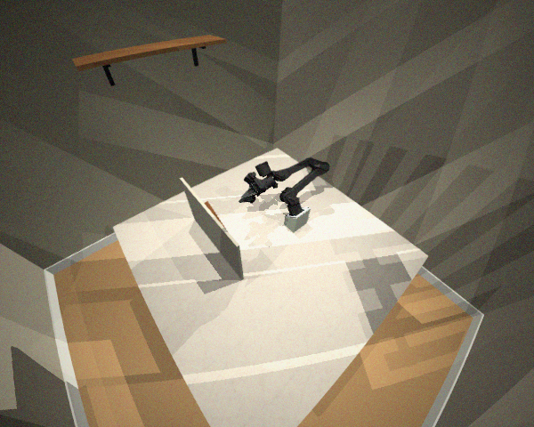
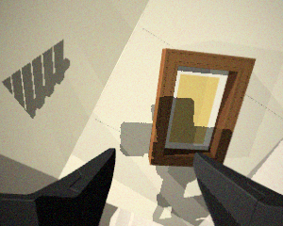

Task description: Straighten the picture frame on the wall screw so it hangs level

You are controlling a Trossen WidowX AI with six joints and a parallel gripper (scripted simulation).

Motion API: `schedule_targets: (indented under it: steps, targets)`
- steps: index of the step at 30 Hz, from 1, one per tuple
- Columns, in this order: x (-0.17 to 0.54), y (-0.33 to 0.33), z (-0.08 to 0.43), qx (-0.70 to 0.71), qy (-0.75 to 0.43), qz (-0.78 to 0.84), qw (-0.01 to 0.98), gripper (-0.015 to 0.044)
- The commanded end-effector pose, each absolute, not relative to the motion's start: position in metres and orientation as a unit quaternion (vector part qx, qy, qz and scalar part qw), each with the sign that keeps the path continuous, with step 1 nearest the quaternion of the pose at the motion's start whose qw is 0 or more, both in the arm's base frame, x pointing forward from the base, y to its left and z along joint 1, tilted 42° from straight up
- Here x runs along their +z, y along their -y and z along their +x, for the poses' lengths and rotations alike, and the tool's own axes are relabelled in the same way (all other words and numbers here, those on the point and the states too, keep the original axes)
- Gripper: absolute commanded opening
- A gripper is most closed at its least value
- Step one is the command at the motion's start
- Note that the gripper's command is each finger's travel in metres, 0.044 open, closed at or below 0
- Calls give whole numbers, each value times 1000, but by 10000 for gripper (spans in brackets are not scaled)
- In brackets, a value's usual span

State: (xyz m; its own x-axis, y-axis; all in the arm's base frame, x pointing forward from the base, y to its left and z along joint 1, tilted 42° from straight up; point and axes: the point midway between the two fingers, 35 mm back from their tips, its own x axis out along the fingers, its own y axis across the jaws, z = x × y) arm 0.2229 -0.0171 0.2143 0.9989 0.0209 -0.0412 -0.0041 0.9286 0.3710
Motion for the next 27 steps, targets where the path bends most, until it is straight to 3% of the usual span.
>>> schedule_targets:
  steps: [1,27]
  targets:
    - [197,28,247,4,-7,201,980,260]
    - [194,34,275,3,4,205,979,260]
